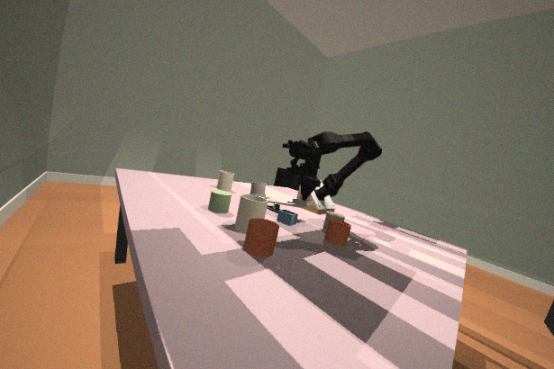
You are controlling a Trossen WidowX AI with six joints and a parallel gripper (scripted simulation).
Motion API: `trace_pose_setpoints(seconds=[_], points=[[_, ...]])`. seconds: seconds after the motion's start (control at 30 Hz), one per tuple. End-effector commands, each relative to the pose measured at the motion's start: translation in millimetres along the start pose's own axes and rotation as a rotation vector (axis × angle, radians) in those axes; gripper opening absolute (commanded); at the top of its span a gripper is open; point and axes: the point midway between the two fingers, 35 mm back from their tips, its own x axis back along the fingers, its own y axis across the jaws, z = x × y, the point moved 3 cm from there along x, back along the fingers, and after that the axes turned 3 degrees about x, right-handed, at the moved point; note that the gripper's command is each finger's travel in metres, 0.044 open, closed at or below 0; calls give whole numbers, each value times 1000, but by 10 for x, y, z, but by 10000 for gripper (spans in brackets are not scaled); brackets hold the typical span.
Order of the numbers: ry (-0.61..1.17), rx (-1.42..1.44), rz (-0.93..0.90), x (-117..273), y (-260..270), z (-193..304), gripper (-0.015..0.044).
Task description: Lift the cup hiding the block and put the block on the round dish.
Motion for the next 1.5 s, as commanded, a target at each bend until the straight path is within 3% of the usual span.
trace_pose_setpoints(seconds=[0.0,0.13,0.87,1.47], points=[[4,-7,-1,-12,-10,7,88],[-27,26,-29,133,33,-47,0],[3,-8,3,934,-22,-16,0],[-65,4,33,717,-1290,-1236,0]])
